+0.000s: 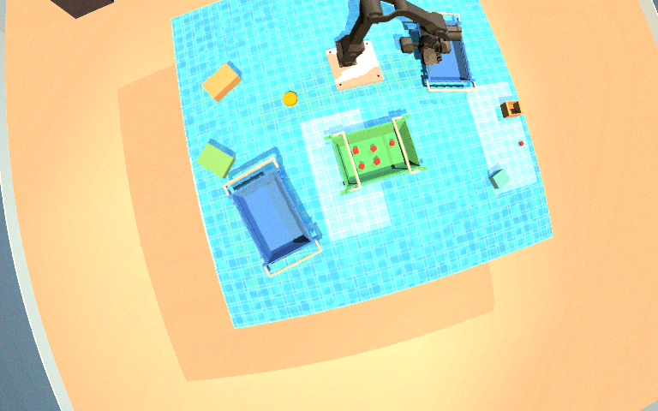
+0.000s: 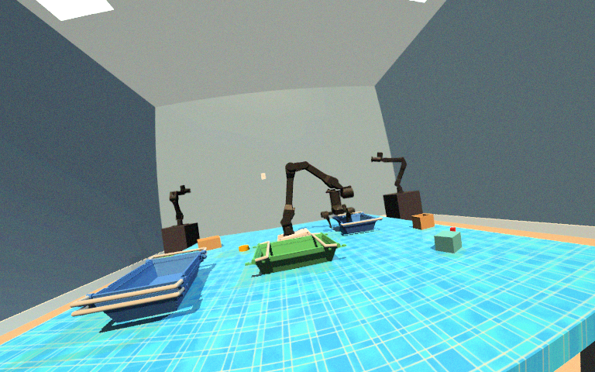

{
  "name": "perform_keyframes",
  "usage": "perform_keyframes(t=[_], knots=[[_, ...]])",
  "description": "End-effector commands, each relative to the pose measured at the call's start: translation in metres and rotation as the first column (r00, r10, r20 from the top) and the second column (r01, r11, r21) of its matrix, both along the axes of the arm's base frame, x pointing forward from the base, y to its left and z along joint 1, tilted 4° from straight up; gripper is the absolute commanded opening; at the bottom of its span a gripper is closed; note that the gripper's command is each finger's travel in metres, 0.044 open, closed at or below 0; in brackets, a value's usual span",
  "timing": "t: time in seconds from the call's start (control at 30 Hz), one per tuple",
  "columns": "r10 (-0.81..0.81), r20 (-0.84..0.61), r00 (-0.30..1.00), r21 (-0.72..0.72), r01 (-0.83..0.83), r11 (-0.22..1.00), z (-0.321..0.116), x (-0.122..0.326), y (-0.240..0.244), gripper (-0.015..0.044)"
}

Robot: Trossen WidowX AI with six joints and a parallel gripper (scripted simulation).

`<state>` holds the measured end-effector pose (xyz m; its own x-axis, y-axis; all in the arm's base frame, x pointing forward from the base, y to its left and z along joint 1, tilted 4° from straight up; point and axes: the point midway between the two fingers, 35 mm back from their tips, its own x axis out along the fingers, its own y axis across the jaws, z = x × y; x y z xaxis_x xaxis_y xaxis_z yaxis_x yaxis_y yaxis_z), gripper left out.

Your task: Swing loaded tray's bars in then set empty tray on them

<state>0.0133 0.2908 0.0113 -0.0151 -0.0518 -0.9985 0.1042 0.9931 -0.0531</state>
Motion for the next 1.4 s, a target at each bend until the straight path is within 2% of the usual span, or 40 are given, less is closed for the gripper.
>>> perform_keyframes(t=[0.0,0.03,0.47,1.37], knots=[[0.006,-0.001,1.000,0.000,-0.006,1.000,-0.0063,-0.0002,-0.0017,0.0440],[0.006,-0.001,1.000,0.000,-0.006,1.000,-0.0063,-0.0002,-0.0017,0.0440],[0.006,-0.001,1.000,0.000,-0.006,1.000,-0.0063,-0.0002,-0.0017,0.0249],[0.006,-0.001,1.000,0.000,-0.006,1.000,-0.0063,-0.0002,-0.0017,0.0069]])
